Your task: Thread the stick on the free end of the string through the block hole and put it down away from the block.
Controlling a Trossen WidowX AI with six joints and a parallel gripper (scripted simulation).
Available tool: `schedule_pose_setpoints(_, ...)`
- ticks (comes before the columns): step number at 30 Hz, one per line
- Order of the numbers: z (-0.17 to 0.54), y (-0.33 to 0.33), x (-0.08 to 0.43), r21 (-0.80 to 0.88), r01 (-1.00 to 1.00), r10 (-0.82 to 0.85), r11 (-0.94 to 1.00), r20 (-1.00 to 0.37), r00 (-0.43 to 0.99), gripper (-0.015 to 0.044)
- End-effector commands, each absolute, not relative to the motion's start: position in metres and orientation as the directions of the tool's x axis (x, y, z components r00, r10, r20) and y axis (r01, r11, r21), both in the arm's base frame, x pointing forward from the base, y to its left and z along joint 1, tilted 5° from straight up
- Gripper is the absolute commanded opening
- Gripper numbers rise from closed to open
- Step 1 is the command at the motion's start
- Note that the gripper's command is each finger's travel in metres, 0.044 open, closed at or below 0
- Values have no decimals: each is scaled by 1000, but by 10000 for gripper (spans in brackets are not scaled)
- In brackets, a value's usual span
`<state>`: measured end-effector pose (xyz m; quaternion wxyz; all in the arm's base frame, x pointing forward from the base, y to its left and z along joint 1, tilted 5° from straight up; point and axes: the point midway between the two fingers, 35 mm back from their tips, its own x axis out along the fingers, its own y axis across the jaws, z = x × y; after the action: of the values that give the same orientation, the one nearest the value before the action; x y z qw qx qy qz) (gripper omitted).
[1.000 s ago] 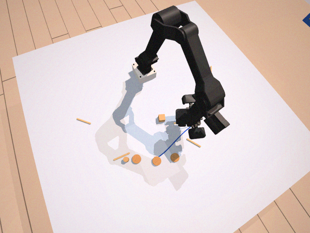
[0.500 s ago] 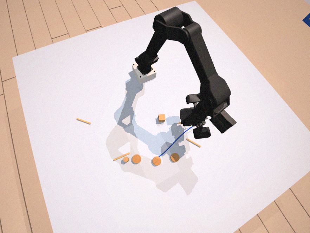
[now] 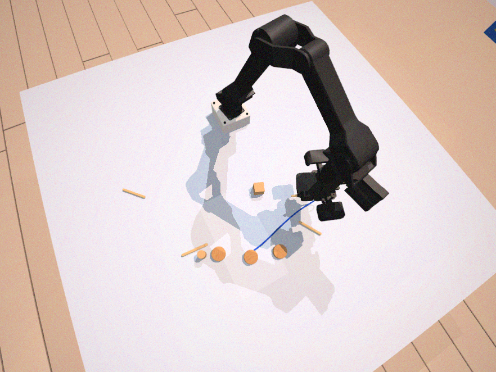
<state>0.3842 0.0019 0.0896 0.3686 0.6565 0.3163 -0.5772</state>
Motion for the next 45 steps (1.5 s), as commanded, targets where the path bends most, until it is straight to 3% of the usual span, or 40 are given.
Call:
schedule_pose_setpoints(1,88,7,387,112,841,-8,-530,-992,127,0)
schedule_pose_setpoints(45,77,36,392,110,839,-1,-533,-992,130,0)
